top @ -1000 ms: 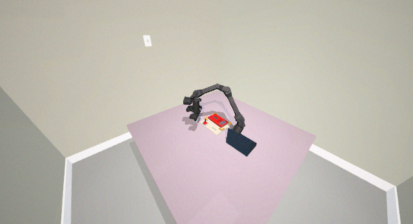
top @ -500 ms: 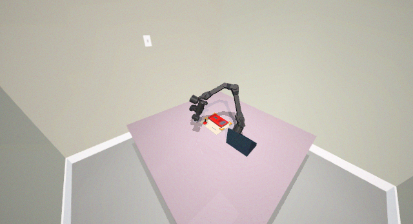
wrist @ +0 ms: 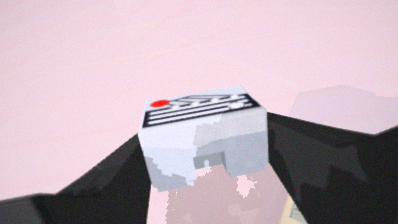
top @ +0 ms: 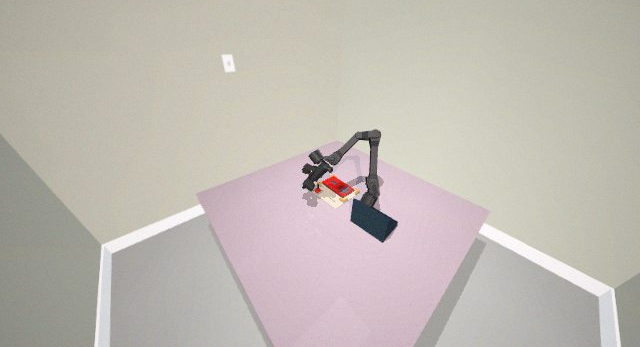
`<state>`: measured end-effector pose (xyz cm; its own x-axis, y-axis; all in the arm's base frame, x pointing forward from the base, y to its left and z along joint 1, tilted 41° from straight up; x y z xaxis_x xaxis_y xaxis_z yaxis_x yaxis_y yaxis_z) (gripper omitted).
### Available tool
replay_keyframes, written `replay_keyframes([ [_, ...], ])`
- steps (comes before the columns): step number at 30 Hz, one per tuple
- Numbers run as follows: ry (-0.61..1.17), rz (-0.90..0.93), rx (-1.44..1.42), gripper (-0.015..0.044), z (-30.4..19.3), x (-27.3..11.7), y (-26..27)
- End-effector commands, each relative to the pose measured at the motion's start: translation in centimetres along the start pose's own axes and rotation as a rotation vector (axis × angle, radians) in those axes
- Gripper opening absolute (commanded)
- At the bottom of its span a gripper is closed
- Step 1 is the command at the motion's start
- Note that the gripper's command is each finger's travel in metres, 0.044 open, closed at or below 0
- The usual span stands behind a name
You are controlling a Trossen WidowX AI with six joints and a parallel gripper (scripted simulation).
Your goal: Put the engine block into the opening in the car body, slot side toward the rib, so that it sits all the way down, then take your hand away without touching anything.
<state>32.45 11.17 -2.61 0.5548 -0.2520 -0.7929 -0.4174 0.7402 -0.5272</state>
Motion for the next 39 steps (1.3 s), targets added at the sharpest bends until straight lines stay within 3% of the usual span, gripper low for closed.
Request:
replay_keyframes([
  [1,-0.046,0.005,-0.005,0.0,-0.3,-0.3,-0.1],
  [15,-0.179,0.024,-0.006,0.0,-1.7,0.7,-0.3],
  [39,-0.182,0.023,-0.008,0.0,-4.4,3.8,-0.7],
])
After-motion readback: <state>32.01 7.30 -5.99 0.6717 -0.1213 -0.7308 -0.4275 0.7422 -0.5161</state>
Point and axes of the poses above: the point midway between the two fingers, 35 mm back from their tips, its own x axis out along the fingers, its own y axis across the jaws, z = x × y, the point moved 3 cm from there along -x, back along the fingers, and after that the axes turned 8 degrees about x, right-handed, at the moved point
